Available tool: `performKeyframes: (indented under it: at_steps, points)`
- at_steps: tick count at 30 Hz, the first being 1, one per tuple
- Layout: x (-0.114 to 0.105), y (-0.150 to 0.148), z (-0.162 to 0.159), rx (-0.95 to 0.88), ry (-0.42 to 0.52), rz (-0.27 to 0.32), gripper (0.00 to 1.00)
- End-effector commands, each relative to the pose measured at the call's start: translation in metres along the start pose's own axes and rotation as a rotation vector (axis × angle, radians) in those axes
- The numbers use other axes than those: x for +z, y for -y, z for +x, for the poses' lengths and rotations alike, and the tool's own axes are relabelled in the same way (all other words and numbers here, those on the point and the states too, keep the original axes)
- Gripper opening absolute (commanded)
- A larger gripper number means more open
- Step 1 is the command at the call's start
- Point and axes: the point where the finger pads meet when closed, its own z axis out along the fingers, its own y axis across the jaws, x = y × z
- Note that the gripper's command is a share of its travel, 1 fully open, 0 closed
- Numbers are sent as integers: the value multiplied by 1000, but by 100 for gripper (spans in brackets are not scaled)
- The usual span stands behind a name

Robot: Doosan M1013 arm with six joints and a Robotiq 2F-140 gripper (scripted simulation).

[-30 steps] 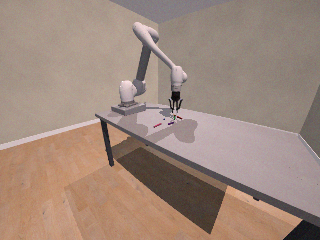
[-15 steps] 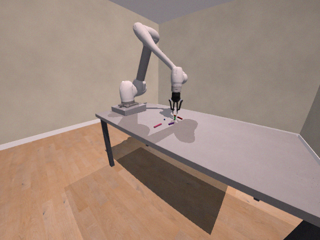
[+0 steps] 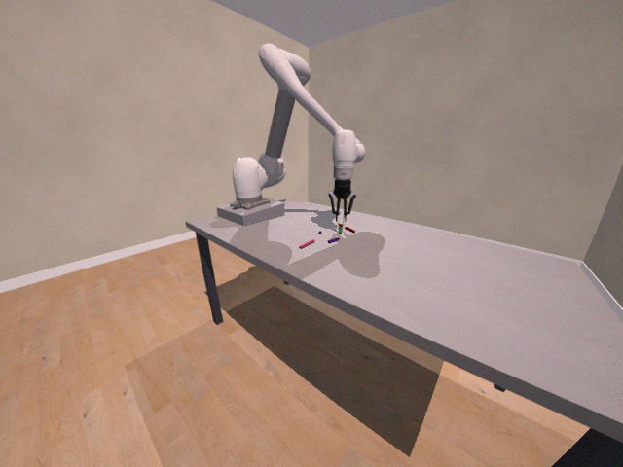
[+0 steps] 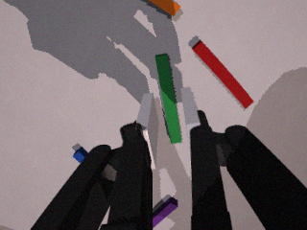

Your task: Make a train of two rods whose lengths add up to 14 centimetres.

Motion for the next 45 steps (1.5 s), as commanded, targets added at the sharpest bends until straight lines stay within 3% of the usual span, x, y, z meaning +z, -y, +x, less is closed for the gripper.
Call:
performKeyframes:
  at_steps: [1, 25, 45]
  points:
    - [0, 0, 0, 0, 0, 0, 15]
    - [1, 0, 0, 0, 0, 0, 15]
    - [15, 0, 0, 0, 0, 0, 15]
